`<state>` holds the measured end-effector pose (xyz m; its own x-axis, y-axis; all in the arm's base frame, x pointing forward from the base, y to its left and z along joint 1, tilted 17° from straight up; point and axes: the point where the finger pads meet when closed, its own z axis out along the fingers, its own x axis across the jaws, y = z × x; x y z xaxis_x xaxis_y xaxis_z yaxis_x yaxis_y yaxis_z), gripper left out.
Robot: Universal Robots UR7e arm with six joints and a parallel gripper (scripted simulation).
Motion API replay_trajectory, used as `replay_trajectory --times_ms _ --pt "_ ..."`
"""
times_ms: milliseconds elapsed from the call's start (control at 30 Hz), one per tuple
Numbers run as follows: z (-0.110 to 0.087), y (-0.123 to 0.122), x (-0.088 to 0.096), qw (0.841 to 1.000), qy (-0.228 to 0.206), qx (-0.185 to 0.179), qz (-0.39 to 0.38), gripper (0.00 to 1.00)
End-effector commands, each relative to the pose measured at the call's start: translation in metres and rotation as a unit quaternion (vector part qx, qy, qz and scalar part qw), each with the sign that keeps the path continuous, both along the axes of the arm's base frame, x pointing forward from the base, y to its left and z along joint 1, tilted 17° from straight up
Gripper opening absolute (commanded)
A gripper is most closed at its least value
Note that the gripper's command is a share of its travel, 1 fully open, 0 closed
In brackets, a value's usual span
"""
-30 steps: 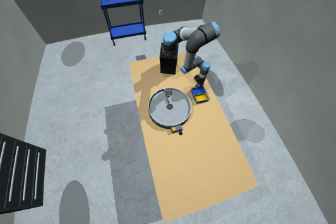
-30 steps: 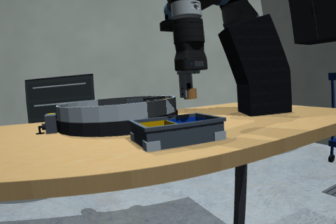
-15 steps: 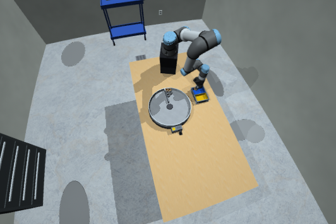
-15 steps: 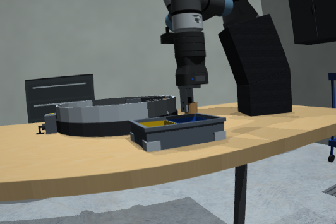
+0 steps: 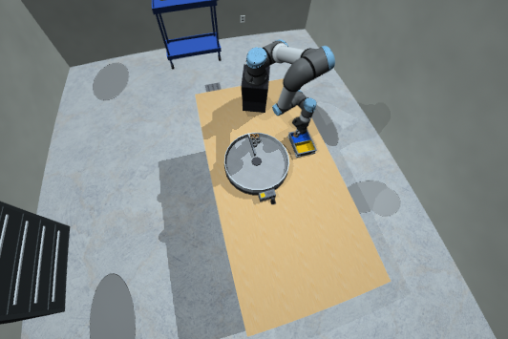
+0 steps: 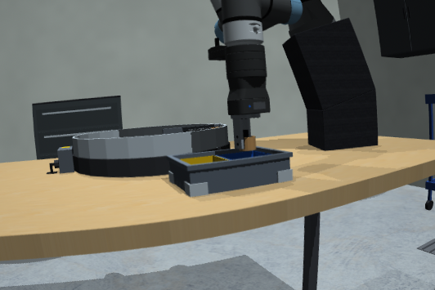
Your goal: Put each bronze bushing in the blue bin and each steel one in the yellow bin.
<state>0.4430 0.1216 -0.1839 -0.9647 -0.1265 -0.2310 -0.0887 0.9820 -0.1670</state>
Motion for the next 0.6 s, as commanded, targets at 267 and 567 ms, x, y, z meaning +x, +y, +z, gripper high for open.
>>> replay_trajectory --times_ms 267,567 --pt "-0.0055 -0.0003 0.0021 1.0 -0.001 0.0 0.0 0.0" --pt "-0.0112 -0.0011 0.0035 1.0 -0.001 0.0 0.0 0.0"
